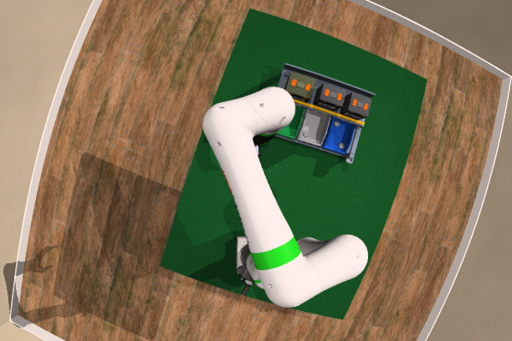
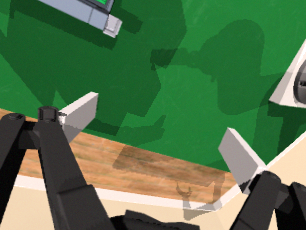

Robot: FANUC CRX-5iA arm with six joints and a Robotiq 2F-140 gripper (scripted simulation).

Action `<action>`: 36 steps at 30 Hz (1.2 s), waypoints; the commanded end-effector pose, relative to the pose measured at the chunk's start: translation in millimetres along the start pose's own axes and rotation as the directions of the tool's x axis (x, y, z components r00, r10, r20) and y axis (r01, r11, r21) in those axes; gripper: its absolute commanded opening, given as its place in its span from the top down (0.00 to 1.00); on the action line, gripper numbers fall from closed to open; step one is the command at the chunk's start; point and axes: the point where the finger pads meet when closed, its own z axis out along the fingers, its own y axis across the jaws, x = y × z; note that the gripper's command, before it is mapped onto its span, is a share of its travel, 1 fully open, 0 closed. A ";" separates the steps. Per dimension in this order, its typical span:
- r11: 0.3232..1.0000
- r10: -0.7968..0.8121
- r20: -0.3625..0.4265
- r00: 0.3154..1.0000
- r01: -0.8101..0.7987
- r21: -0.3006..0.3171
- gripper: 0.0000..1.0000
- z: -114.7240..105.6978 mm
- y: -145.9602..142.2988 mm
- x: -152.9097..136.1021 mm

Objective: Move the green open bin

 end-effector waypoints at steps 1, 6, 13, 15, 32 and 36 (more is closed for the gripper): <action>1.000 0.000 0.000 1.000 0.000 0.001 0.00 -0.2 0.0 -0.1; 0.981 0.115 -0.062 0.991 -0.104 0.165 0.00 2.5 -18.9 35.1; 0.970 0.145 -0.074 0.987 -0.128 0.206 0.00 3.2 -23.6 43.9; 0.970 0.145 -0.074 0.987 -0.128 0.206 0.00 3.2 -23.6 43.9; 0.928 0.231 -0.101 0.968 -0.188 0.322 0.00 6.6 -47.2 87.8; 0.928 0.231 -0.101 0.968 -0.188 0.322 0.00 6.6 -47.2 87.8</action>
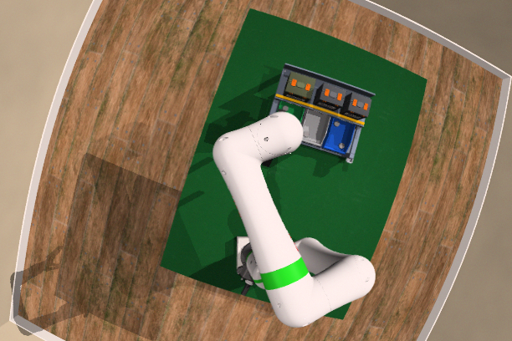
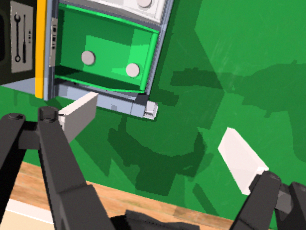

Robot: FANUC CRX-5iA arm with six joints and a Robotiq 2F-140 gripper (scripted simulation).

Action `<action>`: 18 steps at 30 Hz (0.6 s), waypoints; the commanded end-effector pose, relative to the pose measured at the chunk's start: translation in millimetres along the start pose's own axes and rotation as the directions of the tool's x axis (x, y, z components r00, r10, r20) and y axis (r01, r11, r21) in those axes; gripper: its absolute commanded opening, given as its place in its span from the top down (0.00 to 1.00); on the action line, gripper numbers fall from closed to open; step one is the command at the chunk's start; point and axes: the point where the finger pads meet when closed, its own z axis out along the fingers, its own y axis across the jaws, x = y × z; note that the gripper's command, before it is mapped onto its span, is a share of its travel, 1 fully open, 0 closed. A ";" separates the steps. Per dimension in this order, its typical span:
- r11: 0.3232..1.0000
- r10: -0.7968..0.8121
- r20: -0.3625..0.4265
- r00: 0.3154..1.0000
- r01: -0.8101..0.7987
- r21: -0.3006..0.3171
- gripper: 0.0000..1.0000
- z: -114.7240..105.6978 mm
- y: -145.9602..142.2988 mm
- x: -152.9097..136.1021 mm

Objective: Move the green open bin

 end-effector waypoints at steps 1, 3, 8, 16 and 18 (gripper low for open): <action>1.000 0.000 0.000 1.000 0.000 0.000 0.00 3.6 -6.5 8.0; 1.000 0.000 0.000 1.000 0.000 0.000 0.00 11.3 -19.3 24.2; 1.000 0.000 0.000 1.000 0.000 0.000 0.00 19.0 -32.1 40.3; 1.000 0.000 0.000 1.000 0.000 0.000 0.00 19.0 -32.1 40.3; 1.000 0.000 0.000 1.000 0.000 0.000 0.00 20.8 -35.1 44.1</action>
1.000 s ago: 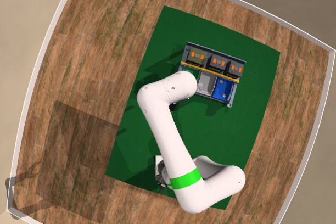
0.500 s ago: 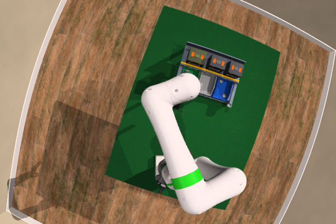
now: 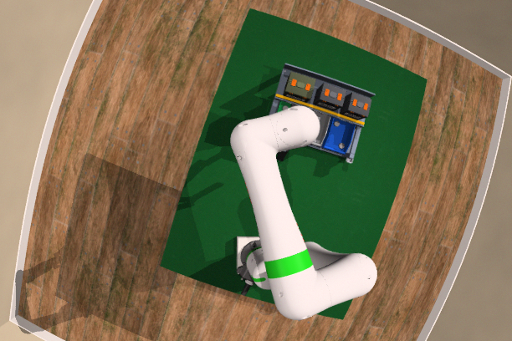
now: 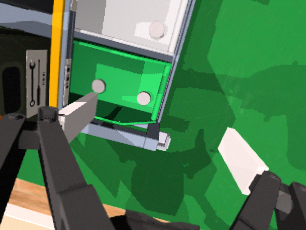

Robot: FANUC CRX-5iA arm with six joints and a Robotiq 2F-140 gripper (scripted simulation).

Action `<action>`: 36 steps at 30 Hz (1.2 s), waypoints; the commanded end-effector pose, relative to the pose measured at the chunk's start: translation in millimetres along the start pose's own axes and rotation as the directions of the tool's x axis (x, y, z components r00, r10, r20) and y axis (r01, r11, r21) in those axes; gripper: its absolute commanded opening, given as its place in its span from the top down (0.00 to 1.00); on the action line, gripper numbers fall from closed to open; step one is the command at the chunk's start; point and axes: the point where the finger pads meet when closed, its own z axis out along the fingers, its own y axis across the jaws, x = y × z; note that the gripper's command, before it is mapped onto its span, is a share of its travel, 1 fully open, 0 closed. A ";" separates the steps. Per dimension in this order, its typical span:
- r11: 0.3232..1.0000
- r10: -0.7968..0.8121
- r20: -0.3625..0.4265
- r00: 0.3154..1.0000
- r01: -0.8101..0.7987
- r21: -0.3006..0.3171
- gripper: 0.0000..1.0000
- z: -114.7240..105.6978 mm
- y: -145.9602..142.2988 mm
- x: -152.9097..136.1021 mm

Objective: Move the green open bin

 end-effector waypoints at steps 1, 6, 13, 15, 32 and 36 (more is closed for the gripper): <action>1.000 0.000 0.000 1.000 0.000 0.001 0.00 3.2 -5.9 7.2; 1.000 0.000 0.000 1.000 0.000 0.001 0.00 8.6 -14.9 18.6; 1.000 0.000 0.000 1.000 0.000 0.001 0.00 8.6 -14.9 18.6; 1.000 0.000 0.000 1.000 0.000 0.001 0.00 8.6 -14.9 18.6; 1.000 0.000 0.000 1.000 0.000 0.001 0.00 5.1 -9.1 11.2; 1.000 0.000 0.000 1.000 0.000 0.001 0.00 4.1 -7.3 9.0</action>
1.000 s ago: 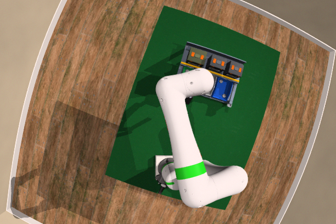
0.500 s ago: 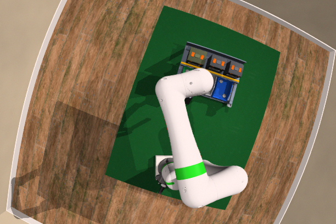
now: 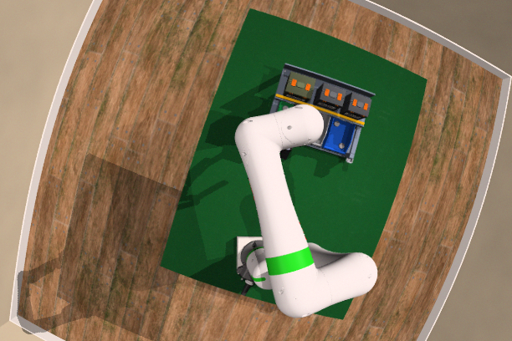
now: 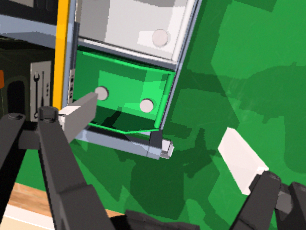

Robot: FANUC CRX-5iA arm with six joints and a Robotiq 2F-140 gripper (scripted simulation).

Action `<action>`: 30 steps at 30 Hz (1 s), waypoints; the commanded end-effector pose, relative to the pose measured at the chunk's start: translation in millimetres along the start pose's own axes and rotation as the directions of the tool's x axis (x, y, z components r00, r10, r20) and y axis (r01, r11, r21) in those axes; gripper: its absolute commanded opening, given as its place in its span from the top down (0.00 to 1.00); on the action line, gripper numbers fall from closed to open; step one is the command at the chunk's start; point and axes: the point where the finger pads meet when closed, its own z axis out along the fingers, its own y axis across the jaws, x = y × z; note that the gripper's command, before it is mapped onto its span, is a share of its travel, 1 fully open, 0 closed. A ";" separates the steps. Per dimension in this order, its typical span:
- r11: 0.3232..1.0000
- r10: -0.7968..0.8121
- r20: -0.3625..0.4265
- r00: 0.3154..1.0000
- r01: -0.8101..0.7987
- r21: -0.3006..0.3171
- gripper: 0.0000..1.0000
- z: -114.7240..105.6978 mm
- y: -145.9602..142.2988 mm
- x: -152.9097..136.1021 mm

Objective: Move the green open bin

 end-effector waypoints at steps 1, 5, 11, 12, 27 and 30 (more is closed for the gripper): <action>1.000 0.000 0.000 1.000 0.000 0.000 0.00 -1.1 1.4 -2.0; 1.000 0.000 0.000 1.000 0.000 0.000 0.00 -1.5 2.0 -2.7; 1.000 0.000 0.000 1.000 0.000 0.000 0.00 -1.5 2.0 -2.7; 1.000 0.000 0.000 1.000 0.000 0.000 0.00 -1.5 2.0 -2.7; 1.000 0.000 0.000 1.000 0.000 0.000 0.00 -2.4 3.4 -4.5; 1.000 0.000 0.000 1.000 0.000 0.000 0.00 -2.4 3.4 -4.5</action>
